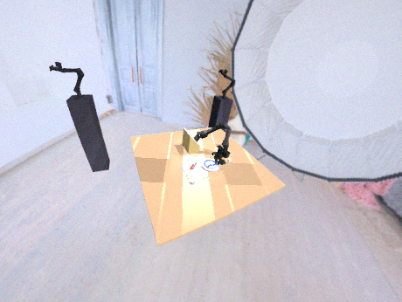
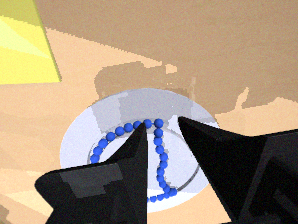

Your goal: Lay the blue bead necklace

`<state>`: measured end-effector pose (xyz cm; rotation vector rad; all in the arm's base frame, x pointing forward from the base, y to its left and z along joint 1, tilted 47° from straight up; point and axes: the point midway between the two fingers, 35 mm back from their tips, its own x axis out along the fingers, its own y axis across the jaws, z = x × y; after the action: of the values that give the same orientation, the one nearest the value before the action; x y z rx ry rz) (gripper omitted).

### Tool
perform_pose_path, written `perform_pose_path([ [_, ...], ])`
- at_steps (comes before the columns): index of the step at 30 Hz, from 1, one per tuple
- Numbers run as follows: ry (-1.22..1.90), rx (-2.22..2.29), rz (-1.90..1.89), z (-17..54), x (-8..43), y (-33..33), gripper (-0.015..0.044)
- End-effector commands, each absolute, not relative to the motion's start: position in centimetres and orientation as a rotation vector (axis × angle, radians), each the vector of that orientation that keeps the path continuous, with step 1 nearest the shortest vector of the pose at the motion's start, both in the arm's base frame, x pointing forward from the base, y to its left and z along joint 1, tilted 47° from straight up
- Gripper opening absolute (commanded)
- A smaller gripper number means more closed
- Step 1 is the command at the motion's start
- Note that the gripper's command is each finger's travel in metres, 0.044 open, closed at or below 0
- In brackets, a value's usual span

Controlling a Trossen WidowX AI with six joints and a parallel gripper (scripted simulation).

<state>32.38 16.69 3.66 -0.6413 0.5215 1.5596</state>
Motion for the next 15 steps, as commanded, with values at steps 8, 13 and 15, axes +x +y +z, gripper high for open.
perform_pose_path([
  [8, 0.528, -0.639, 1.563, 3.74, 32.29, 16.55, 0.0440],
  [13, 0.537, -0.641, 1.562, 3.97, 32.30, 16.30, 0.0440],
  [15, 0.537, -0.641, 1.562, 3.97, 32.30, 16.30, 0.0440],
])
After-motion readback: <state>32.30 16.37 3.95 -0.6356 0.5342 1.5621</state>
